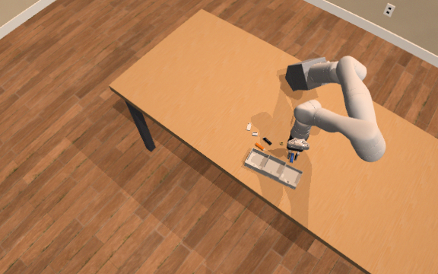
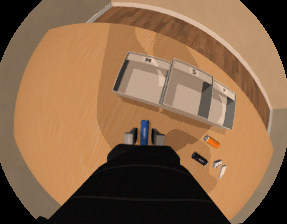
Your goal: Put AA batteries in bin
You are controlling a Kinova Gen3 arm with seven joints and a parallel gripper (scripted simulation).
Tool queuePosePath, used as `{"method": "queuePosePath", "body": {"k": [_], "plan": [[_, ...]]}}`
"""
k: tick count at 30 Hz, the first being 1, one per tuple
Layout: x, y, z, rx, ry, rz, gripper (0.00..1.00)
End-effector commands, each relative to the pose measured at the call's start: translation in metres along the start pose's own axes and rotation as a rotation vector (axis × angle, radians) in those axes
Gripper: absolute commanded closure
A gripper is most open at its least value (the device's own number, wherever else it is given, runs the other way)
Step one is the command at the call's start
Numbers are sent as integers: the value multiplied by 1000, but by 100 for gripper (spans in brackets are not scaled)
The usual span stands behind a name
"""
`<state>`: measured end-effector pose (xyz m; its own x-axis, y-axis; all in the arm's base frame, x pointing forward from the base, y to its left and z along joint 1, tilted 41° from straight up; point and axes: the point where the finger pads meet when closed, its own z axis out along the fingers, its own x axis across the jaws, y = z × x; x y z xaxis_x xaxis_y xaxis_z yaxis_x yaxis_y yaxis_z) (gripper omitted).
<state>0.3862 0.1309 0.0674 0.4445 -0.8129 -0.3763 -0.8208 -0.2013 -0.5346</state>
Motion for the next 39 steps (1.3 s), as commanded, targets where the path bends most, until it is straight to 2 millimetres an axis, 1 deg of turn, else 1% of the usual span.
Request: {"method": "queuePosePath", "body": {"k": [1, 32, 33, 39], "plan": [[1, -1, 0, 2, 2, 0, 69], [1, -1, 0, 2, 2, 0, 69], [3, 0, -5, -2, 7, 6, 69], [3, 2, -25, -4, 7, 8, 69]]}}
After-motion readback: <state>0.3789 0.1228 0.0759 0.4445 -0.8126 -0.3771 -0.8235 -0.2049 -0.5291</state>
